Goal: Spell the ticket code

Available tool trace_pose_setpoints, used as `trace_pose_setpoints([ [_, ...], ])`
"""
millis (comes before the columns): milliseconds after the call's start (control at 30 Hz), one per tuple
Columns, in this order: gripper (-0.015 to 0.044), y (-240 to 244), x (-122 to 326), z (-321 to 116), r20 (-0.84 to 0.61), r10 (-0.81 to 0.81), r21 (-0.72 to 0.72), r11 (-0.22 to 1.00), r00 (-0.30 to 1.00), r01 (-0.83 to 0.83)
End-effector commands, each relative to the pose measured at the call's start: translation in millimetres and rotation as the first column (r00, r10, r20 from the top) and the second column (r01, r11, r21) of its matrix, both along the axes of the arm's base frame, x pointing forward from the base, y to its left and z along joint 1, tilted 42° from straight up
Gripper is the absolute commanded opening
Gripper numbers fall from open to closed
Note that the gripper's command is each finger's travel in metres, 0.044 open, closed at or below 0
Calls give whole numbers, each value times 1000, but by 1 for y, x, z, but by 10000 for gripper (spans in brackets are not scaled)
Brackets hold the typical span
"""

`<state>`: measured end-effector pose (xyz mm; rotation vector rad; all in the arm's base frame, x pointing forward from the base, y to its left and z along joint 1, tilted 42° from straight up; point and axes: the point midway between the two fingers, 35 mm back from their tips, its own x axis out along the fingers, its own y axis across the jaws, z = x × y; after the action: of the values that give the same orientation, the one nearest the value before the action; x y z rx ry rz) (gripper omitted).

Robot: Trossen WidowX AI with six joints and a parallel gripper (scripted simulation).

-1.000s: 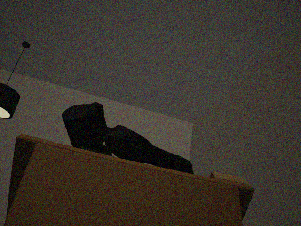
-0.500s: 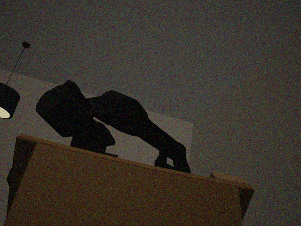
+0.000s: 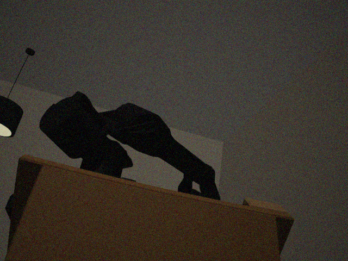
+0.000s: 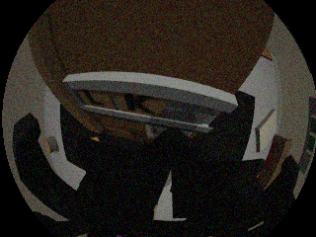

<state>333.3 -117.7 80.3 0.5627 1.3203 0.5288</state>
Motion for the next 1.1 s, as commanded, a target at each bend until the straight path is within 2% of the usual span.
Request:
trace_pose_setpoints([
  [0, 0, 2, 2, -1, -3, 2, 0, 1000, 1000, -2],
  [1067, 0, 11, 14, -8, -2, 2, 0, 1000, 1000, -2],
])
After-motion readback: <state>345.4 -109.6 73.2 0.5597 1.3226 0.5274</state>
